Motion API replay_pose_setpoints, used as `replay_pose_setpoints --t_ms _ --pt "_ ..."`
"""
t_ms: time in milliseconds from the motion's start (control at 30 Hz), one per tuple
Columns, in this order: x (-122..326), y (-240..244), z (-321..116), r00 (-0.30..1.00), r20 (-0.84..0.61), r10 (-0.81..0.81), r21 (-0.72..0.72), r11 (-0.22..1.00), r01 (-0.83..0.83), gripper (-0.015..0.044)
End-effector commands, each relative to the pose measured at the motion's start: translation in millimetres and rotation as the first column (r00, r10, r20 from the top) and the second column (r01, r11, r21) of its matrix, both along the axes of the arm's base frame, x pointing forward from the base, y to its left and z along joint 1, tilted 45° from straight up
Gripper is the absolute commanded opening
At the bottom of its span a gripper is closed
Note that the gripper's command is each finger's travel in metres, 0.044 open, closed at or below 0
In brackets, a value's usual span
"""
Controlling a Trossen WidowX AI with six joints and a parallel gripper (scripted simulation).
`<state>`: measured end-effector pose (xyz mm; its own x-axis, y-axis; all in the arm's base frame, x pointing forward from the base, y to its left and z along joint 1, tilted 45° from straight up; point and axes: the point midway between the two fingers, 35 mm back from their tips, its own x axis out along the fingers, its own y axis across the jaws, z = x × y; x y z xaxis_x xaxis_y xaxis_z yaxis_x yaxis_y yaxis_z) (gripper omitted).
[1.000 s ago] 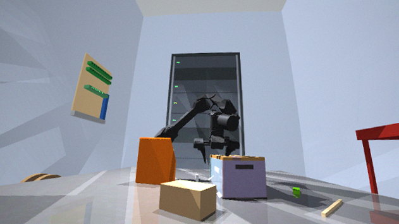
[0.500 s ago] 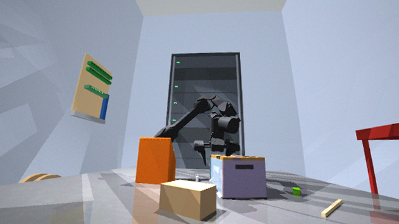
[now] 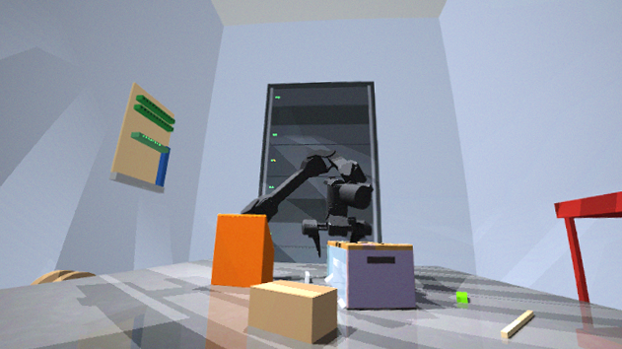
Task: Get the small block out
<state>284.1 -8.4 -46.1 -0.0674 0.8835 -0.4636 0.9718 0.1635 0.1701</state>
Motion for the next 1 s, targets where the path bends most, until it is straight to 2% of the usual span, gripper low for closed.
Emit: replay_pose_setpoints --t_ms 0,967 --pt "-3.0 7.5 4.3 1.000 -0.009 0.000 0.007 1.000 0.000 0.0400" --pt "-12.3 37.2 32.6 1.000 -0.011 0.000 0.009 1.000 0.000 0.0400"
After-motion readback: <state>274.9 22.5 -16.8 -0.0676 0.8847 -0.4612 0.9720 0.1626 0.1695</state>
